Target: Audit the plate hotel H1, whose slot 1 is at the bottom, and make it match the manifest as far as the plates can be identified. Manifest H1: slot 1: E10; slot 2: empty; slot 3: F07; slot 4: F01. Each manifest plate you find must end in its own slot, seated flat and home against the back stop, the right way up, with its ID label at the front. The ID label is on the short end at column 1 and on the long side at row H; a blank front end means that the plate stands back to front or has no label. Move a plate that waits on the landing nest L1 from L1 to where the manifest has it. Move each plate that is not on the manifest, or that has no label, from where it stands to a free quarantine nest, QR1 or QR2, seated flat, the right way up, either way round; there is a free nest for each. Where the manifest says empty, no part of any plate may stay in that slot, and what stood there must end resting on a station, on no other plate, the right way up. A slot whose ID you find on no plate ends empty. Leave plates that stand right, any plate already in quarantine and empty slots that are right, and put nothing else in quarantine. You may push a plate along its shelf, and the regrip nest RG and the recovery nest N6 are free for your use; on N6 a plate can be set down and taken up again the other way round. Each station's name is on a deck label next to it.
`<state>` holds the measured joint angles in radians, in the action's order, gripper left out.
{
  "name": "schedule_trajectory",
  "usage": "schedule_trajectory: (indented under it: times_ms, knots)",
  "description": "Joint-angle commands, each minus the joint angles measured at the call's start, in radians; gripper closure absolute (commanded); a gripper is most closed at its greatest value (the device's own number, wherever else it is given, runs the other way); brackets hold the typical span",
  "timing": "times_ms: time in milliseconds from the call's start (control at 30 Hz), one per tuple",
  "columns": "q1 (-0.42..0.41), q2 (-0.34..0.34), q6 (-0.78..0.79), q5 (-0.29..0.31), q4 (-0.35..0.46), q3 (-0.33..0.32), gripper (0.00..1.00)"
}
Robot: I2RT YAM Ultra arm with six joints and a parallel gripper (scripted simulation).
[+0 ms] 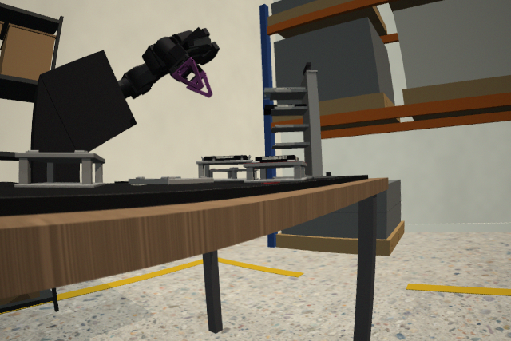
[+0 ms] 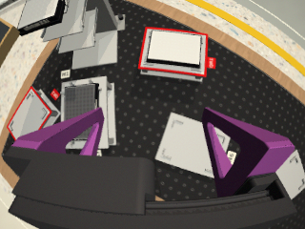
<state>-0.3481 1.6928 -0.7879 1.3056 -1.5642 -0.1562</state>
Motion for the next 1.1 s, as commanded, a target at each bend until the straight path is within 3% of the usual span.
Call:
schedule_trajectory:
  times_ms: [0, 600, 633, 700, 833, 1067]
  knots:
    - [-0.003, -0.001, 0.0, -0.004, -0.007, -0.002, 0.0]
    - [-0.003, -0.001, 0.0, -0.004, -0.007, -0.002, 0.0]
    - [-0.006, -0.084, -0.051, -0.043, -0.007, 0.038, 0.0]
    - [-0.006, -0.084, -0.051, -0.043, -0.007, 0.038, 0.0]
    - [0.015, -0.19, -0.045, -0.064, -0.007, 0.058, 0.0]
    - [0.061, -0.456, -0.024, -0.109, 0.256, 0.073, 0.0]
